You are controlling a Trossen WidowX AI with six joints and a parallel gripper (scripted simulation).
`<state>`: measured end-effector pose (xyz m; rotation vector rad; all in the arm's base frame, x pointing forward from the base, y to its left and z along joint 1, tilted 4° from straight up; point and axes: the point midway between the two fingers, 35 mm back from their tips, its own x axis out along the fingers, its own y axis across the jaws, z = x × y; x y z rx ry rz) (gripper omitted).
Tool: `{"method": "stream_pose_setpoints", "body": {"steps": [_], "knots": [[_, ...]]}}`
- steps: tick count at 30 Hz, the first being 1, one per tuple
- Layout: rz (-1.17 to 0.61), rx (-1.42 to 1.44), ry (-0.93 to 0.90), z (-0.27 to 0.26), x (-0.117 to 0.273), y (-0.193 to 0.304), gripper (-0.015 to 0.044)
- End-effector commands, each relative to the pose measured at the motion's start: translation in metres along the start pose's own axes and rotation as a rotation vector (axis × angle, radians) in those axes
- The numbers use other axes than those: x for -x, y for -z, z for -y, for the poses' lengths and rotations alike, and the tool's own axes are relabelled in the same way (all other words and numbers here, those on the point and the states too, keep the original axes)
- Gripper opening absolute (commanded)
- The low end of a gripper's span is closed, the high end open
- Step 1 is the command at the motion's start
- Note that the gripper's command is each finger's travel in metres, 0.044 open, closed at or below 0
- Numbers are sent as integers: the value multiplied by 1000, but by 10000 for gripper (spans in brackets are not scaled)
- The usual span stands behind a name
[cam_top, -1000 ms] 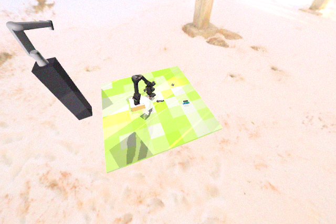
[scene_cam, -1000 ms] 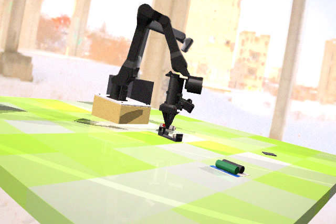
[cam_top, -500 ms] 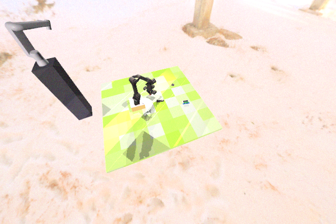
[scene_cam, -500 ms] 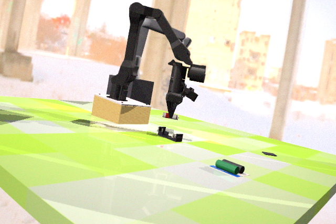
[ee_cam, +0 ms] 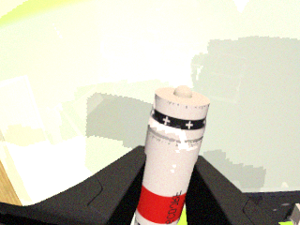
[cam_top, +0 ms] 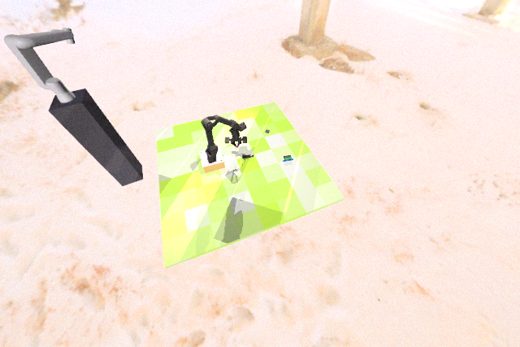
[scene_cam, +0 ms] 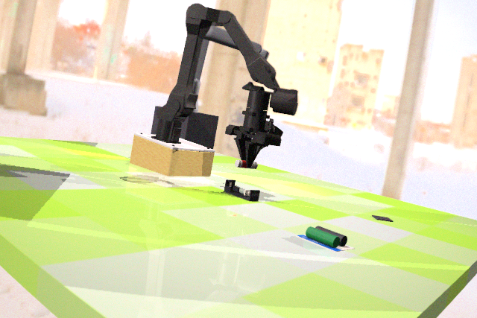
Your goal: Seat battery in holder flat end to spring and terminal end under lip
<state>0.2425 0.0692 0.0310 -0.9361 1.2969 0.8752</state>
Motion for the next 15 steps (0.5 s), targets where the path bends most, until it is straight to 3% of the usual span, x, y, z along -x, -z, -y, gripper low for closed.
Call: {"method": "stream_pose_setpoints", "body": {"steps": [1, 15], "knots": [[6, 127, 1, 10, 2, 3, 59], [2, 698, 4, 41, 9, 21, 59]]}}
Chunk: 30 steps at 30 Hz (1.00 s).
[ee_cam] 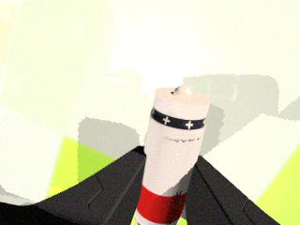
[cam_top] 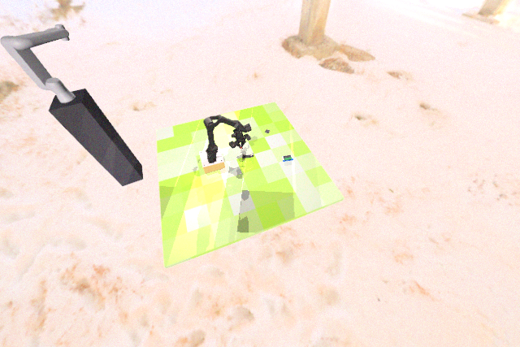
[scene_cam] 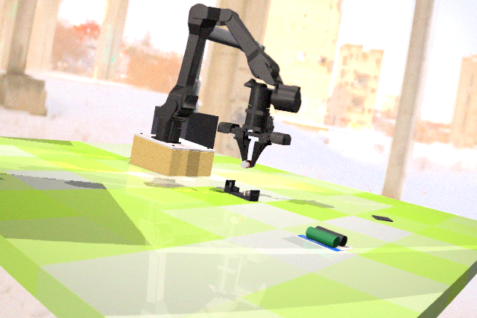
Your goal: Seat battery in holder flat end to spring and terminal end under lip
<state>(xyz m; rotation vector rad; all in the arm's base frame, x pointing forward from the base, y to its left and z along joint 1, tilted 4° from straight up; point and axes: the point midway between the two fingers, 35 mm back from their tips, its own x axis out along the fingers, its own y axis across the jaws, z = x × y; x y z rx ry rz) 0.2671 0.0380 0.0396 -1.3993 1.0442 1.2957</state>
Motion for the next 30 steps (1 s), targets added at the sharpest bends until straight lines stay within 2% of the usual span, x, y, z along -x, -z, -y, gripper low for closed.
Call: {"method": "stream_pose_setpoints", "body": {"steps": [1, 24, 30], "knots": [[3, 139, 2, 5, 2, 8, 59], [-8, 1084, -7, 19, 13, 69, 59], [-9, 1148, -10, 19, 13, 73, 59]]}}
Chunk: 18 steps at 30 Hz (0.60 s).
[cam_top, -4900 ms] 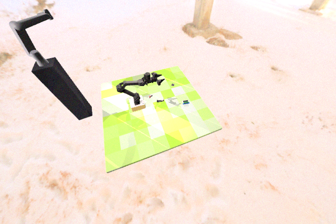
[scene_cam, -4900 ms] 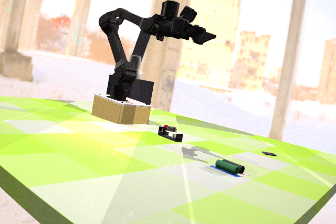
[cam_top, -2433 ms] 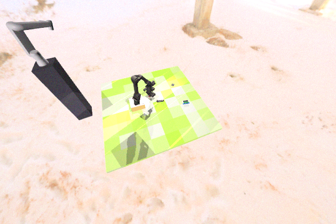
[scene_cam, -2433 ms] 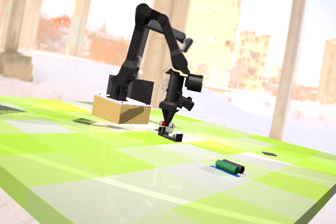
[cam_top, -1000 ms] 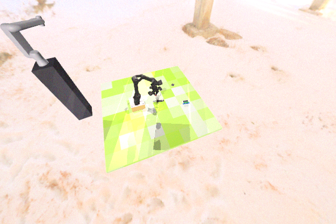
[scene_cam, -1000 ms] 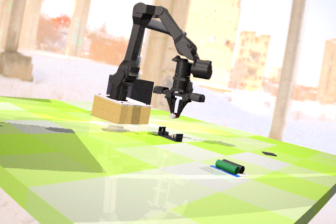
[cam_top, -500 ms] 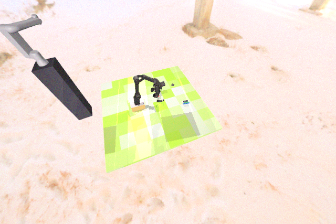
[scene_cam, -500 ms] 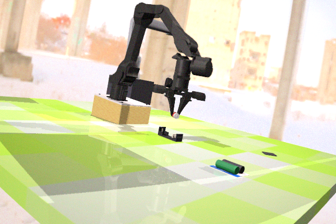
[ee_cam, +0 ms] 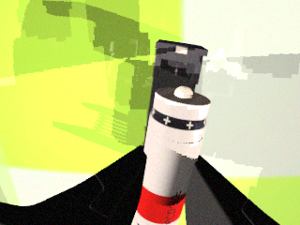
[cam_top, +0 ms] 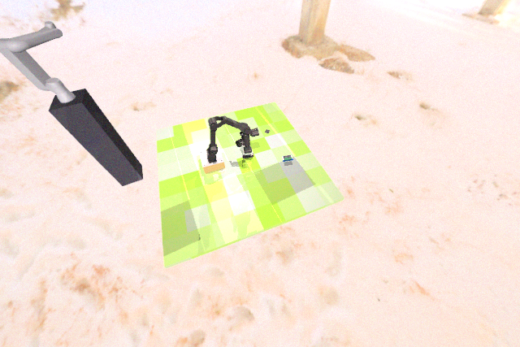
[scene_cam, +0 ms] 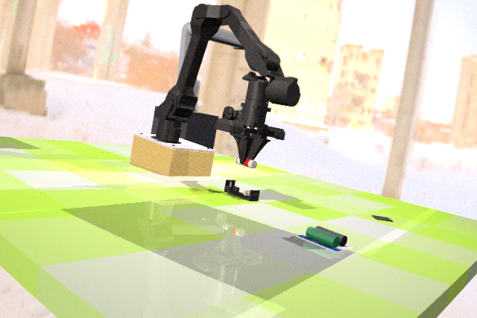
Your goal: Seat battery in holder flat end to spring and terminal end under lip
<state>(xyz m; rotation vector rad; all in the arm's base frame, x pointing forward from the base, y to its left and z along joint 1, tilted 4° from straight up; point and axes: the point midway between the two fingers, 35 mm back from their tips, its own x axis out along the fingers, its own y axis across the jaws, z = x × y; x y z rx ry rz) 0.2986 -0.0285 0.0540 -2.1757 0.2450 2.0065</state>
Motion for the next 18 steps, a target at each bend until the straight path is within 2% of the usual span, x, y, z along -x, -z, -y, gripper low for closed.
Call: {"method": "stream_pose_setpoints", "body": {"steps": [1, 18], "knots": [[1, 23, -2, 0, 1, 1, 59], [240, 15, -6, 0, -36, -5, 59]]}}
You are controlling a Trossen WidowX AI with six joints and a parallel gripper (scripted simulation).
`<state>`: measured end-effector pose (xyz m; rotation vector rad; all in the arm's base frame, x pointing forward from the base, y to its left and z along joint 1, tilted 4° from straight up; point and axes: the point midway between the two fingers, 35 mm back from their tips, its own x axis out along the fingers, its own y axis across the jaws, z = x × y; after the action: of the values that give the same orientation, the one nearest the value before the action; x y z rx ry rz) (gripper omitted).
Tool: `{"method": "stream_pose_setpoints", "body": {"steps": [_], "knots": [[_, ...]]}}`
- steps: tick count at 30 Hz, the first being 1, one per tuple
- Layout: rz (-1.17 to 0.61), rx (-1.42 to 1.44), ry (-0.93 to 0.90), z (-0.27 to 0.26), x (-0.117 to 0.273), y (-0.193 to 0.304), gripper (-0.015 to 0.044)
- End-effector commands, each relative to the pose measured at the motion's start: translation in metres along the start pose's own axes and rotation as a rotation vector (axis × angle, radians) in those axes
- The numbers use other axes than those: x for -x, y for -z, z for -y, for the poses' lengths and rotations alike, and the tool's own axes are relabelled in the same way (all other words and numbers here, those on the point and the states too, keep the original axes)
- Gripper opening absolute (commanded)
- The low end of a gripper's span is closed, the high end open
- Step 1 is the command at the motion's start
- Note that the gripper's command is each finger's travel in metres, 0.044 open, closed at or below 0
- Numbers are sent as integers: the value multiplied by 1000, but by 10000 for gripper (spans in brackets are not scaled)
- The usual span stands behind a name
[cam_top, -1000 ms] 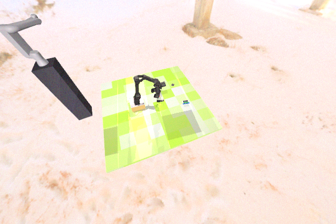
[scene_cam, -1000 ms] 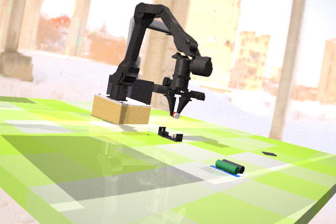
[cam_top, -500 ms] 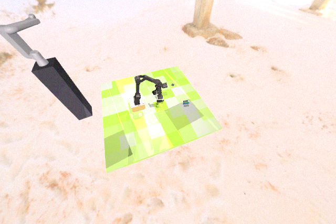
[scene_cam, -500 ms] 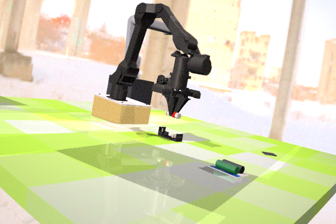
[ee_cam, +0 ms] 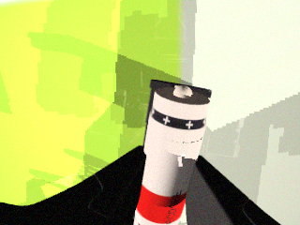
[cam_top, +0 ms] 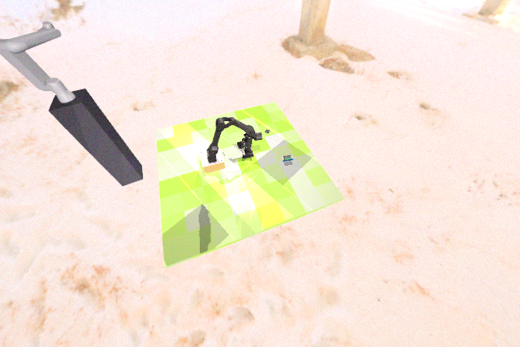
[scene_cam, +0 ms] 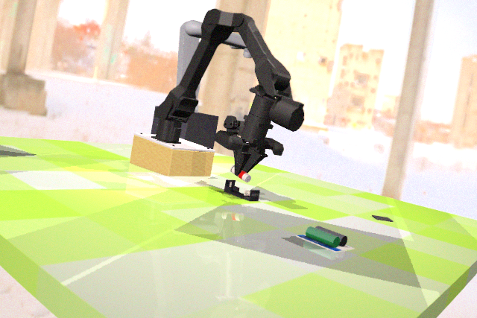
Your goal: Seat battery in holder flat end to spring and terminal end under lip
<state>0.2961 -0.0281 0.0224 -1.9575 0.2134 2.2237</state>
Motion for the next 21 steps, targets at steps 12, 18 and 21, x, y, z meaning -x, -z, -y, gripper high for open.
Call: {"method": "stream_pose_setpoints", "body": {"steps": [12, 18, 21], "knots": [[103, 1, -2, 1, -10, 4, 59], [143, 2, -4, 1, -12, 6, 59], [162, 3, -4, 1, -13, 7, 59]]}}
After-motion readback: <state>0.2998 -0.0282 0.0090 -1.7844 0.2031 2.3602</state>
